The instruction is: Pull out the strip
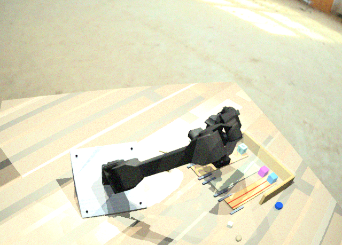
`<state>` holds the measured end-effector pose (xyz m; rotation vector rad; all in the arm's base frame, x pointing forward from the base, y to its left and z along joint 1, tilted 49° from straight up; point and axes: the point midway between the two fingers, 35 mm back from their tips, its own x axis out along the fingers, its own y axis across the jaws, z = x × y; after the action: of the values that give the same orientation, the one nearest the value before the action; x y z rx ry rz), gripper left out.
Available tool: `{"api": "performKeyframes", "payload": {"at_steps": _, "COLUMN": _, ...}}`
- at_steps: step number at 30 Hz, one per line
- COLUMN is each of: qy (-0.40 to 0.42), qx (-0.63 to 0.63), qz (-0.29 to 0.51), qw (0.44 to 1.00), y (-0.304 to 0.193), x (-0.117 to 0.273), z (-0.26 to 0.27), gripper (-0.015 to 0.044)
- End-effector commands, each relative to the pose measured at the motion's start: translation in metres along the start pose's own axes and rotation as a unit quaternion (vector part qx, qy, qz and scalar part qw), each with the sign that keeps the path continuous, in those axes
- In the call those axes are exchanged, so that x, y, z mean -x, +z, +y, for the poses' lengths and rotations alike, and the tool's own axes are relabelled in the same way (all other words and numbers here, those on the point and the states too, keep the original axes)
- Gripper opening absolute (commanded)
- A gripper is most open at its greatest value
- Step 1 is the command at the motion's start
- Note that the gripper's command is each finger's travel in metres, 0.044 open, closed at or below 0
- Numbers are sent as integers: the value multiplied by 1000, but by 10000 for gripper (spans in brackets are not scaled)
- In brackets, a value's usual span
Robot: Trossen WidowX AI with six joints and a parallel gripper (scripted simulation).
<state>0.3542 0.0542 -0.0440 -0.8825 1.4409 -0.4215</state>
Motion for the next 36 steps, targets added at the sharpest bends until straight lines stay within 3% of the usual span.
{"api": "performKeyframes", "payload": {"at_steps": 1, "qy": -4, "qx": 5, "qz": 4, "qw": 1000, "y": -3, "x": -9, "z": 1, "gripper": 0}}
{"api": "performKeyframes", "payload": {"at_steps": 13, "qy": -5, "qx": 5, "qz": 4, "qw": 1000, "y": -6, "x": -27, "z": 0, "gripper": 0}}
{"api": "performKeyframes", "payload": {"at_steps": 36, "qy": -5, "qx": 5, "qz": 4, "qw": 1000, "y": -6, "x": -29, "z": 0, "gripper": 0}}
